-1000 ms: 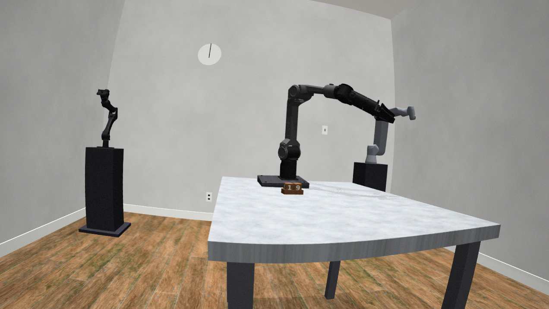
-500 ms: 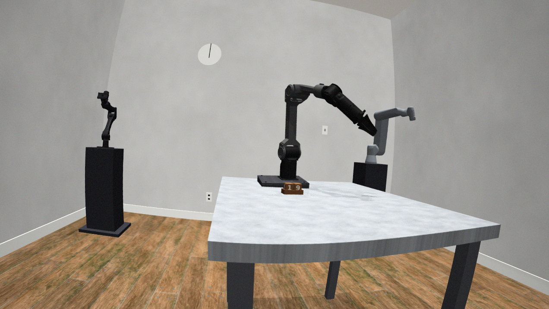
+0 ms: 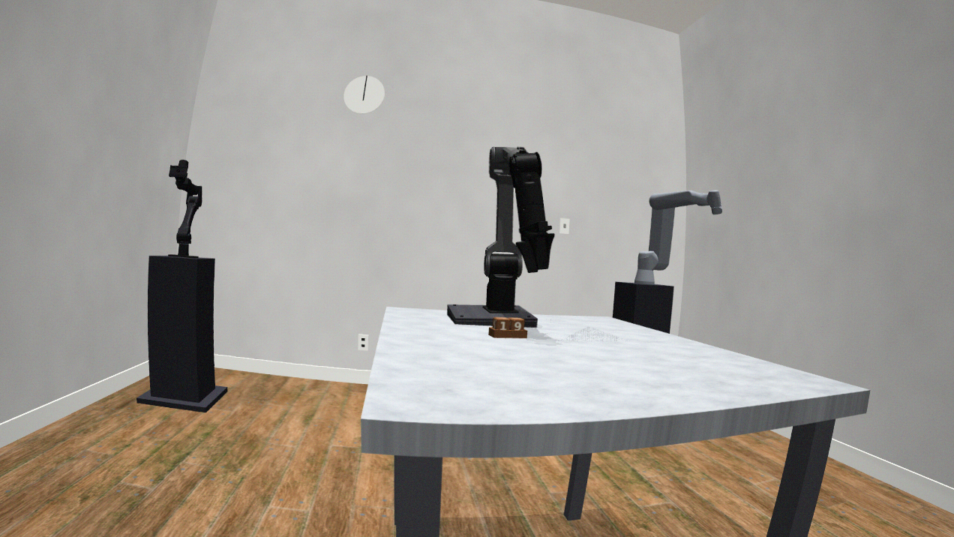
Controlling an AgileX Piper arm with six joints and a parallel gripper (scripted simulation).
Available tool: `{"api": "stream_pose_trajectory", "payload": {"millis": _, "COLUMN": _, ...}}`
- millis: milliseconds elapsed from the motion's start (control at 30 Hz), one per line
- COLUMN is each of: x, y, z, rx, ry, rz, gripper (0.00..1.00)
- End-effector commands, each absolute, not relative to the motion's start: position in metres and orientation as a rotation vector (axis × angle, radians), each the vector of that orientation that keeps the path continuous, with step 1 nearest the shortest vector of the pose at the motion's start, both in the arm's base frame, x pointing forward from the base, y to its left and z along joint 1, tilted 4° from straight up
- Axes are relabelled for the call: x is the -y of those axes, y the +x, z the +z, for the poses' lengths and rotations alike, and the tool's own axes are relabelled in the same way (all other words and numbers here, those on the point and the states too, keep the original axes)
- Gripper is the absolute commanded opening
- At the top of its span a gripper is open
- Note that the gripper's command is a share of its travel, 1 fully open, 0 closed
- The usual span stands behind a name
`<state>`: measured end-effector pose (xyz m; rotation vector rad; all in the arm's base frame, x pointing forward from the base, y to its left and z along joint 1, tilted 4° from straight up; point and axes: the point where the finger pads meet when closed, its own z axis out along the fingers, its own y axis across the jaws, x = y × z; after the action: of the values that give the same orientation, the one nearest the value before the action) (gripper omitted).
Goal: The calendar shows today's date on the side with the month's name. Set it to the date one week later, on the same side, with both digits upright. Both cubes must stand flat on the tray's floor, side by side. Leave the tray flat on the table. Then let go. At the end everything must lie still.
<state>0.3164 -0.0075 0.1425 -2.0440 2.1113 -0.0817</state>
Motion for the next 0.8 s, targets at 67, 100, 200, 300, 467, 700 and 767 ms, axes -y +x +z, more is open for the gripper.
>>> {"api": "stream_pose_trajectory", "payload": {"millis": 67, "x": 0.063, "y": 0.279, "z": 0.134, "rx": -2.141, "ry": -2.254, "rz": -0.118, "gripper": 1.00}}
{"api": "stream_pose_trajectory", "payload": {"millis": 100, "x": 0.066, "y": 0.277, "z": 0.133, "rx": -2.143, "ry": -2.268, "rz": -0.118, "gripper": 1.00}}
{"api": "stream_pose_trajectory", "payload": {"millis": 200, "x": 0.067, "y": 0.277, "z": 0.133, "rx": -2.143, "ry": -2.271, "rz": -0.119, "gripper": 1.00}}
{"api": "stream_pose_trajectory", "payload": {"millis": 300, "x": 0.067, "y": 0.276, "z": 0.133, "rx": -2.144, "ry": -2.272, "rz": -0.118, "gripper": 1.00}}
{"api": "stream_pose_trajectory", "payload": {"millis": 467, "x": 0.067, "y": 0.276, "z": 0.133, "rx": -2.144, "ry": -2.272, "rz": -0.118, "gripper": 1.00}}
{"api": "stream_pose_trajectory", "payload": {"millis": 700, "x": 0.068, "y": 0.277, "z": 0.118, "rx": -2.146, "ry": -2.274, "rz": -0.111, "gripper": 1.00}}
{"api": "stream_pose_trajectory", "payload": {"millis": 767, "x": 0.068, "y": 0.277, "z": 0.111, "rx": -2.147, "ry": -2.274, "rz": -0.111, "gripper": 1.00}}
